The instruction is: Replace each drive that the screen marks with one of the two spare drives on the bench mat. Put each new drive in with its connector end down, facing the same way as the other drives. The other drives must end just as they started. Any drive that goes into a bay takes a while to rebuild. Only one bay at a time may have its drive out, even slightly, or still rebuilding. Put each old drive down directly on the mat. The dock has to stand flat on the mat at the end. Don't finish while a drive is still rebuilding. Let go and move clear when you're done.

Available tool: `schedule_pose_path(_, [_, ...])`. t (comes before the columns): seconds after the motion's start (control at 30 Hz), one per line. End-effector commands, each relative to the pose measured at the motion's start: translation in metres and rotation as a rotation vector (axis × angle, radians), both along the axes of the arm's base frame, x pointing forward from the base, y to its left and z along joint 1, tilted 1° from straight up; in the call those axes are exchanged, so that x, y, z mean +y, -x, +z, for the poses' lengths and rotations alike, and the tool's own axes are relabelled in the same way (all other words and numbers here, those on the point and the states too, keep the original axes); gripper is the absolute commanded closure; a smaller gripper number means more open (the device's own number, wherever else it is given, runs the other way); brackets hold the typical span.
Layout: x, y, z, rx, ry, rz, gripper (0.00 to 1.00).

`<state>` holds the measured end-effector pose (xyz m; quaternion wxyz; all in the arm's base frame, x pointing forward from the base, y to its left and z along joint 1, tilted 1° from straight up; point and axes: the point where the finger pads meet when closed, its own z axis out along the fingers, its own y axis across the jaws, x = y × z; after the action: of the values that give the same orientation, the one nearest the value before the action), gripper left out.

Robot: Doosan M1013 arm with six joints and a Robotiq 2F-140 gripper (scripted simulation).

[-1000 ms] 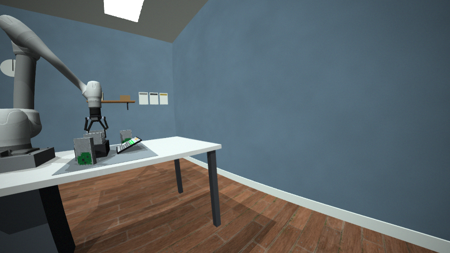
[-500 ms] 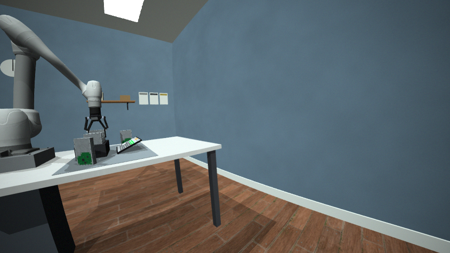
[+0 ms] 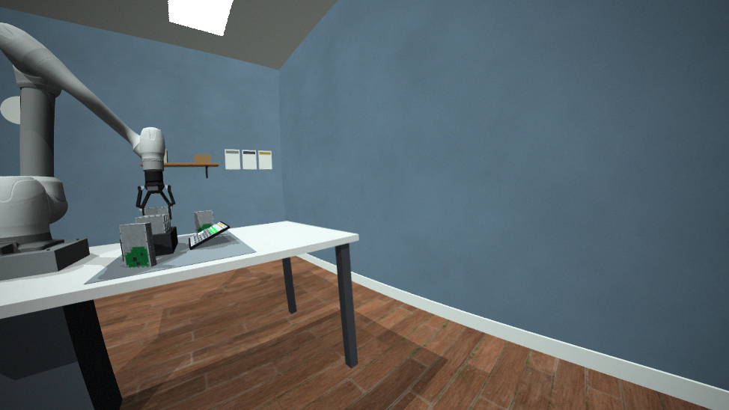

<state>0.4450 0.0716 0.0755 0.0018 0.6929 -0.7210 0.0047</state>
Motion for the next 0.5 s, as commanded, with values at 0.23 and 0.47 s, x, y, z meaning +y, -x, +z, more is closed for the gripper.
schedule_pose_path(0.23, [0.000, 0.000, 0.024, -0.001, -0.001, 0.000, 0.90])
schedule_pose_path(0.47, [0.000, 0.000, 0.039, -0.001, -0.001, 0.000, 0.90])
